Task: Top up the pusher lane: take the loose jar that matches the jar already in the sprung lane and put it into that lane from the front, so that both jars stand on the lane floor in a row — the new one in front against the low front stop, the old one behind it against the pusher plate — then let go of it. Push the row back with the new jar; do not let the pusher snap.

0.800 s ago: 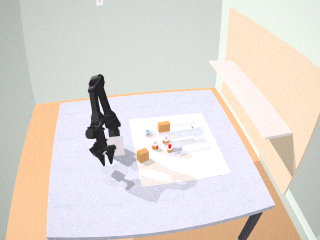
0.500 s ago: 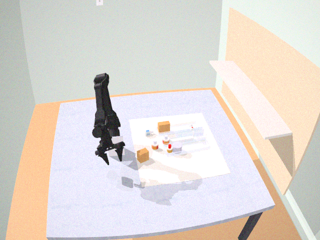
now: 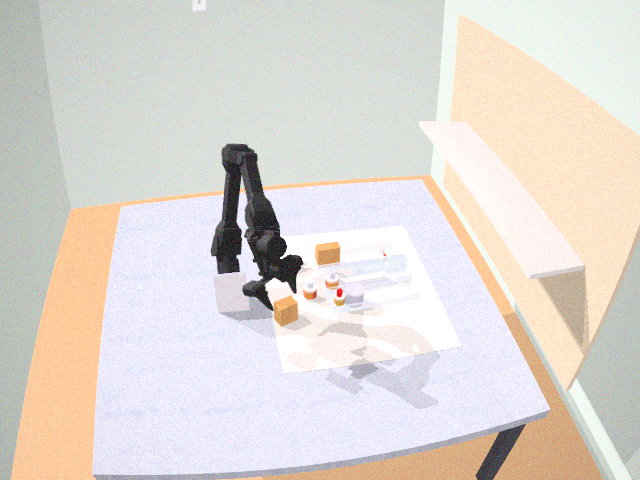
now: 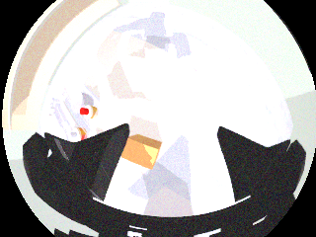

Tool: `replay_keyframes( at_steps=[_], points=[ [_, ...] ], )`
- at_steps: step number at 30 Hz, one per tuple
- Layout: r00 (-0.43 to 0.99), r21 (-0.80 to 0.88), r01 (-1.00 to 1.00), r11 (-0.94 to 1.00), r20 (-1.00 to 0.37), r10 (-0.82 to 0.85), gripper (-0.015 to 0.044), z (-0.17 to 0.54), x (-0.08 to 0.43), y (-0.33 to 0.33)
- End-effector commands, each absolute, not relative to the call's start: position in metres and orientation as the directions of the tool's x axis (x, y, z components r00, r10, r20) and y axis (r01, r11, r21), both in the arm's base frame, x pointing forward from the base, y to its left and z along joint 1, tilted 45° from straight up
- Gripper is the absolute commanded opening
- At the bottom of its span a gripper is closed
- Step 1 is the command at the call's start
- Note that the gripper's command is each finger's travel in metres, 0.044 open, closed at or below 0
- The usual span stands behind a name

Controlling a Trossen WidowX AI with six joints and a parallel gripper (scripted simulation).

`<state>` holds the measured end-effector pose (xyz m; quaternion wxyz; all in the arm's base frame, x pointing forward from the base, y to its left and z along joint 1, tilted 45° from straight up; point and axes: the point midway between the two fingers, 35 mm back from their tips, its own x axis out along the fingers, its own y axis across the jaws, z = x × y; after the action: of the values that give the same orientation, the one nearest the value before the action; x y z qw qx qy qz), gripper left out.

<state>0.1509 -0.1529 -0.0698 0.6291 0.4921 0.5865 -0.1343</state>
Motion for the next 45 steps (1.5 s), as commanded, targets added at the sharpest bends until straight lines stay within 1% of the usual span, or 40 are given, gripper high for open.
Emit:
replay_keyframes(
  at_steps=[1, 6, 10, 12, 18, 22, 45],
  points=[
    [0.226, 0.540, 0.543, 0.643, -0.832, 0.508, 0.0440, -0.048, 0.191, -0.125],
    [0.119, 0.624, 0.254, 0.739, -0.778, 0.616, 0.0440, -0.018, 0.229, -0.074],
    [0.008, 0.681, 0.016, 0.732, -0.732, 0.681, 0.0440, 0.007, 0.249, -0.026],
    [-0.031, 0.697, -0.057, 0.715, -0.717, 0.697, 0.0440, 0.016, 0.253, -0.010],
    [-0.035, 0.699, -0.066, 0.712, -0.715, 0.698, 0.0440, 0.015, 0.255, -0.010],
    [-0.035, 0.700, -0.066, 0.712, -0.714, 0.699, 0.0440, -0.001, 0.254, 0.007],
    [-0.035, 0.700, -0.066, 0.711, -0.713, 0.700, 0.0440, -0.026, 0.252, 0.030]
  ],
)
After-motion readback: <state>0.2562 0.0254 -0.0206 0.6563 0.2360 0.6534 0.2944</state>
